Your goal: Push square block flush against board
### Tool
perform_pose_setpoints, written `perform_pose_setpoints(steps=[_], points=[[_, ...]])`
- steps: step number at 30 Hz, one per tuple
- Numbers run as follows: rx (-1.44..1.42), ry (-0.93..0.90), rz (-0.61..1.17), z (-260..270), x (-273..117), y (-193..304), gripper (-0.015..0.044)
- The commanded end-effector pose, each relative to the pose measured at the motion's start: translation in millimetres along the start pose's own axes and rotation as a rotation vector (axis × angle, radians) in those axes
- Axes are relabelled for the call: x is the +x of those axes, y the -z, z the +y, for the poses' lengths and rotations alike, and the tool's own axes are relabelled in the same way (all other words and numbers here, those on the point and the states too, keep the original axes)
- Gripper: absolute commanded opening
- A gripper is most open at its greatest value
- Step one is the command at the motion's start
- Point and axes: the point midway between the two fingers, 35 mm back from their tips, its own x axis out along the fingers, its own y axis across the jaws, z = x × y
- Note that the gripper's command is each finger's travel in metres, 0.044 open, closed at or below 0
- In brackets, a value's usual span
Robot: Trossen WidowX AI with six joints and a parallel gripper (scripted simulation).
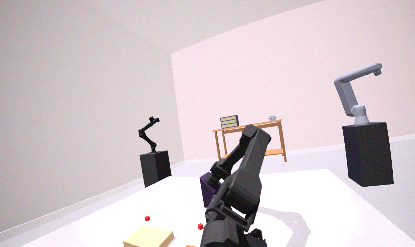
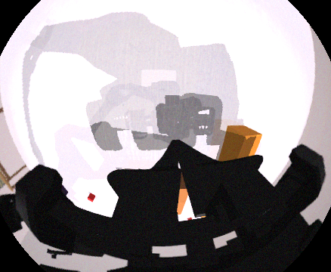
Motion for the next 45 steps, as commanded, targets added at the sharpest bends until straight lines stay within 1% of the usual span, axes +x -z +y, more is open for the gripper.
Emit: perform_pose_setpoints(steps=[1, 5, 6, 8, 10, 18, 45], points=[[-0.004, 0.011, 0.002, -2.1, -3.7, -8.8, 0.0000], [-0.003, 0.001, -0.001, -0.2, -3.5, -5.4, 0.0000], [-0.003, 0.003, 0.001, -0.6, -13.2, -5.1, 0.0000], [-0.004, 0.008, 0.005, -0.1, -45.4, -5.0, 0.0000], [-0.003, 0.010, 0.005, 1.0, -58.2, -5.3, 0.0000], [0.027, 0.015, 0.011, -1.0, -55.3, -0.9, 0.0000], [0.950, 0.019, 0.010, -28.1, -57.4, 60.3, 0.0000]])
